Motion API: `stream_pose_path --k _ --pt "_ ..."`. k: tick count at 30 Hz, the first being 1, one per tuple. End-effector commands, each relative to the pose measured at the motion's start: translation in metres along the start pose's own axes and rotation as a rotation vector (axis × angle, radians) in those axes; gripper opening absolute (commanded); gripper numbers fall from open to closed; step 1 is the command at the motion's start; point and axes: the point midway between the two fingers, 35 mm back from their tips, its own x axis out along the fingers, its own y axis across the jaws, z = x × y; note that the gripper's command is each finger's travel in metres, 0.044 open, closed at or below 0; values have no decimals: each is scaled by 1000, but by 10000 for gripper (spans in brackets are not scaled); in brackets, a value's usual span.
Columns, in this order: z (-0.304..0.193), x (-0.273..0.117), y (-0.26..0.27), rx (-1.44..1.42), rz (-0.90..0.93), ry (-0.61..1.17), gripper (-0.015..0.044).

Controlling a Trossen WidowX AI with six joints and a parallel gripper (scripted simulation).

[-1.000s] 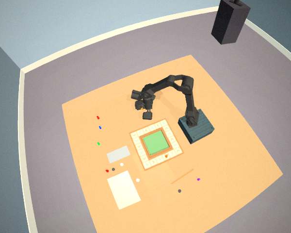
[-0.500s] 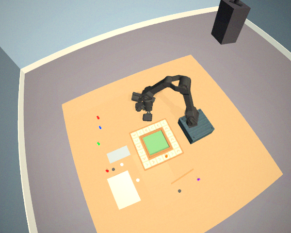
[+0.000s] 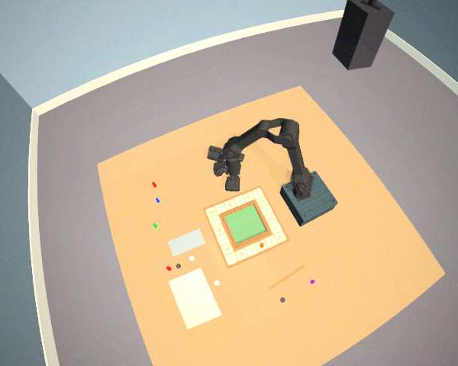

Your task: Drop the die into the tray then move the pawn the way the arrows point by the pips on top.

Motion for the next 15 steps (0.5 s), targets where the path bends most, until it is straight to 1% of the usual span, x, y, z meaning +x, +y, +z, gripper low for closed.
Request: stream_pose_path --k 1,3,15 --pt "-1 1 0 3 -2 2 51" --pt "1 -3 0 4 -5 -6 0" --pt "12 -63 1 4 -8 -14 0"
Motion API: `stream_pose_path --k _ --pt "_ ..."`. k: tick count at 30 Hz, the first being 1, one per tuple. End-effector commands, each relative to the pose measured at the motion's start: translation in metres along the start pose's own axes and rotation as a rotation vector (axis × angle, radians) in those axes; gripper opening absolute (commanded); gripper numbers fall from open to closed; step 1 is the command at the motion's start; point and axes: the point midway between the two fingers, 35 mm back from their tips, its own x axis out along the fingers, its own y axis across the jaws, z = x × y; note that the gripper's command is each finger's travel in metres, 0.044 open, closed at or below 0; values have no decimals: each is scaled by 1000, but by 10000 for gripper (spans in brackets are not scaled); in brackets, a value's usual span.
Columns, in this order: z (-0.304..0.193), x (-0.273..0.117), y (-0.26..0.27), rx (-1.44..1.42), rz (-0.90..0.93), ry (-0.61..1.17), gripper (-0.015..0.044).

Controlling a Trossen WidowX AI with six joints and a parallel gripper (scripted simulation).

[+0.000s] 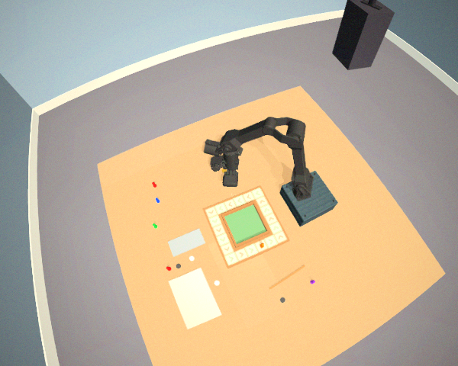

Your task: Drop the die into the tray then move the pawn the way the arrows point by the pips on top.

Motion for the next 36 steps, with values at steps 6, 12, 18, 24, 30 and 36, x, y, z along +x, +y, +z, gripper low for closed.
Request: stream_pose_path --k 6,12,18,24,30,36 --pt "4 -54 -1 5 0 -2 0" --pt "1 -76 0 5 2 3 0" --pt "2 -72 25 -49 5 3 0" --pt "0 -66 58 -120 9 3 0" --pt "-5 -61 90 -191 13 3 0" --pt "-15 -55 120 -267 15 6 0"
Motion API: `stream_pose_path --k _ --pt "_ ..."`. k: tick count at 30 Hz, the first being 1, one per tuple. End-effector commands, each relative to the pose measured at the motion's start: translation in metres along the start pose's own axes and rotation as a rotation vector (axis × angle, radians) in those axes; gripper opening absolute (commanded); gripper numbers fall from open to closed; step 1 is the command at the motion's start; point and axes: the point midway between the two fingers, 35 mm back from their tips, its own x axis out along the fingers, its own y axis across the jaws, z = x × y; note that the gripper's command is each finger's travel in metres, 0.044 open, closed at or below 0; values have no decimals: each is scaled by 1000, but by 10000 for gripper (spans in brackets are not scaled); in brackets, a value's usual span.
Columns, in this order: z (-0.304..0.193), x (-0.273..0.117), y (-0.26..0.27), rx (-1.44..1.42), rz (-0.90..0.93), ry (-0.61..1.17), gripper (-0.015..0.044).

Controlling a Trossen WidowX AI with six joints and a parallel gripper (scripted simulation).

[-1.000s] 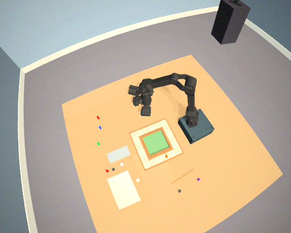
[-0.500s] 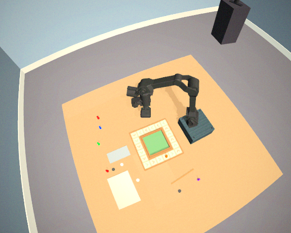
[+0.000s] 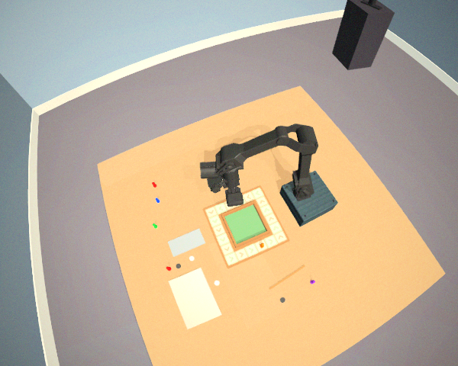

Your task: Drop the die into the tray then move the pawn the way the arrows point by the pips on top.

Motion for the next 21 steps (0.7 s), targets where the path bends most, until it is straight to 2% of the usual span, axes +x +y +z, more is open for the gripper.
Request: stream_pose_path --k 1,21 --pt "-3 4 17 -36 3 2 0" --pt "-30 21 111 -254 11 0 0"
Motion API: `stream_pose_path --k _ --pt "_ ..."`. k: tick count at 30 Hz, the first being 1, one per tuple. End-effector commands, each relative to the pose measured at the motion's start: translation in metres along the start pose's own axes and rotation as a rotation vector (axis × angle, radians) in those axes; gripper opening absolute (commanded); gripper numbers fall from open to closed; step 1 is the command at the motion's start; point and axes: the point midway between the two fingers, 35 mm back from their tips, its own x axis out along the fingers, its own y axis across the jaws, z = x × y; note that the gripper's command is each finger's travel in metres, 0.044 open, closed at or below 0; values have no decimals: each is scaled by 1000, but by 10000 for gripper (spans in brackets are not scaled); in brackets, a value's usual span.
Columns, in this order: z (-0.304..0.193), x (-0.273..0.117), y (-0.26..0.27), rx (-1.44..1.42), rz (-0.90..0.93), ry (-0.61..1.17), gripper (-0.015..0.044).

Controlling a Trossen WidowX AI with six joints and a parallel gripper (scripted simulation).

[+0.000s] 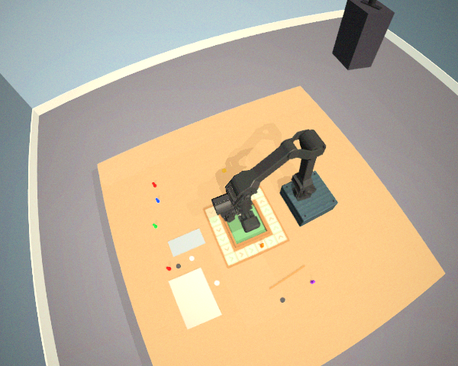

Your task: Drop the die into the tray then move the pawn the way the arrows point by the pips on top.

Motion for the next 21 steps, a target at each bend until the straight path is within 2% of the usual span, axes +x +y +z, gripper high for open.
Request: stream_pose_path --k 1,6,21 --pt "-4 3 15 -25 5 -2 0" --pt "-3 6 17 -31 7 -52 0" --pt "7 17 17 -30 18 -561 0"
